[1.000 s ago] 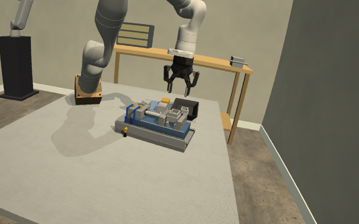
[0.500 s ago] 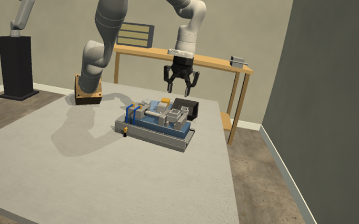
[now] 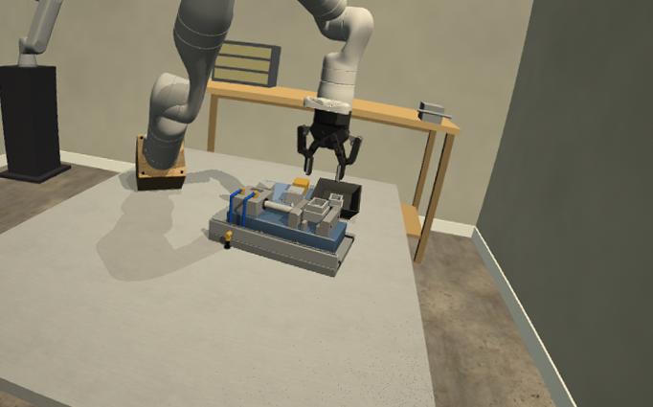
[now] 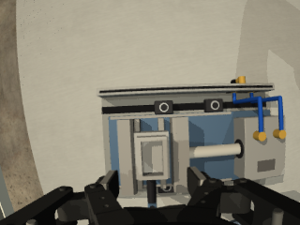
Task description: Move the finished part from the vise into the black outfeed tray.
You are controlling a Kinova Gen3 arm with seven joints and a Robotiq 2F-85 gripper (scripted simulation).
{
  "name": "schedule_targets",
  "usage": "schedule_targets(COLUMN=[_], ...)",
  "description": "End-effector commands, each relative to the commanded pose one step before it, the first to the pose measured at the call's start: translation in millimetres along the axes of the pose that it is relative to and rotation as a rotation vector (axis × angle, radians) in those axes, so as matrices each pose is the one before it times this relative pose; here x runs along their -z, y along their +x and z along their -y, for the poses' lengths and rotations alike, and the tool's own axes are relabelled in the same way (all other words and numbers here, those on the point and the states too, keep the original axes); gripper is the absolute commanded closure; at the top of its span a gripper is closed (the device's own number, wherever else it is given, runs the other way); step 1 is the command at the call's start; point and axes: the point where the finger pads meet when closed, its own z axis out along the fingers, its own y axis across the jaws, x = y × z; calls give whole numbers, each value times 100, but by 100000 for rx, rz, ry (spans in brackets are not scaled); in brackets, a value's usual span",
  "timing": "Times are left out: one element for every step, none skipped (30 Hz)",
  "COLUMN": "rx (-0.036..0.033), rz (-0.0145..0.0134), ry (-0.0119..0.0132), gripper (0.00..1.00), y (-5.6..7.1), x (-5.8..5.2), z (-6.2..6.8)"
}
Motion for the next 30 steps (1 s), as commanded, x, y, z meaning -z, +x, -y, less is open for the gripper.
schedule_targets(rx=[1452, -385, 281, 190, 6, -82, -47, 37, 36, -21, -43, -29, -10, -15, -37, -37, 0, 0, -443, 244, 192, -18, -144, -64, 37, 29, -37, -78, -52, -35], rz=[-1101, 0, 1, 1, 1, 1, 1, 1, 1, 1, 1, 1, 1, 1, 1, 1, 0, 0, 1, 1, 1, 1, 1, 1, 1, 1, 1, -4, -204, -97], ry=[597, -4, -6, -7, -5, -8, -6, -7, -7, -6, -8, -6, -7, -8, -5, -7, 0, 0, -7, -5, -6, -7, -4, -4, -5, -5, -3, -44, -126, -85], gripper=[33, 33, 33, 33, 33, 33, 33, 33, 33, 33, 33, 33, 33, 33, 33, 33, 33, 33, 33, 33, 33, 33, 33, 33, 33, 33, 33, 33, 33, 33], y=[260, 4, 5, 5, 4, 5, 4, 5, 5, 4, 5, 4, 4, 5, 3, 4, 0, 0, 4, 3, 3, 4, 2, 3, 3, 3, 2, 18, 84, 49], x=[-426, -179, -184, -188, -189, -192, -192, -192, -192, -189, -188, -184, -180, -176, -170, -165, 0, 0, -158, -151, -144, -136, -127, -118, -109, -100, -90, -83, -74, -65], z=[160, -6, -7, -7, -6, -8, -6, -7, -7, -6, -8, -6, -7, -7, -5, -6, 0, 0, -6, -5, -5, -6, -4, -4, -4, -4, -3, -10, -34, -22])
